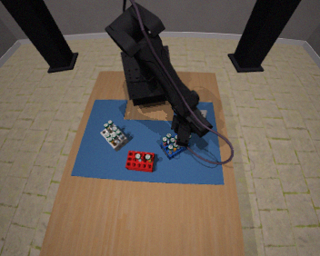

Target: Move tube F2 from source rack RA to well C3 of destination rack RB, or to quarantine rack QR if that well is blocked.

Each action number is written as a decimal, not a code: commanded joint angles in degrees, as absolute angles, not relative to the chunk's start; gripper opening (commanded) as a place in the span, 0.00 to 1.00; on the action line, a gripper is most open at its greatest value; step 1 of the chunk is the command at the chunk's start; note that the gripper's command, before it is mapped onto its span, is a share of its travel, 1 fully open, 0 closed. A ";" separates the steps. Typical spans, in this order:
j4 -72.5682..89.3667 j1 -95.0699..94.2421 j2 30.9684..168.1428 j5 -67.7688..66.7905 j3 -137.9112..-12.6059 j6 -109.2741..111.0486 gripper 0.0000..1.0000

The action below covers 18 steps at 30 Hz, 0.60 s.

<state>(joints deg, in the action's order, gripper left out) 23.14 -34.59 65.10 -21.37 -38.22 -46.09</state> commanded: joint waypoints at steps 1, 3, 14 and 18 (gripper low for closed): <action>22.04 -34.10 63.83 -21.39 -38.54 -45.82 0.00; 22.04 -34.10 63.83 -21.39 -38.54 -45.82 0.00; 25.54 -35.90 62.21 -22.34 -39.99 -47.10 0.00; 26.70 -36.39 61.50 -22.65 -40.30 -47.49 0.00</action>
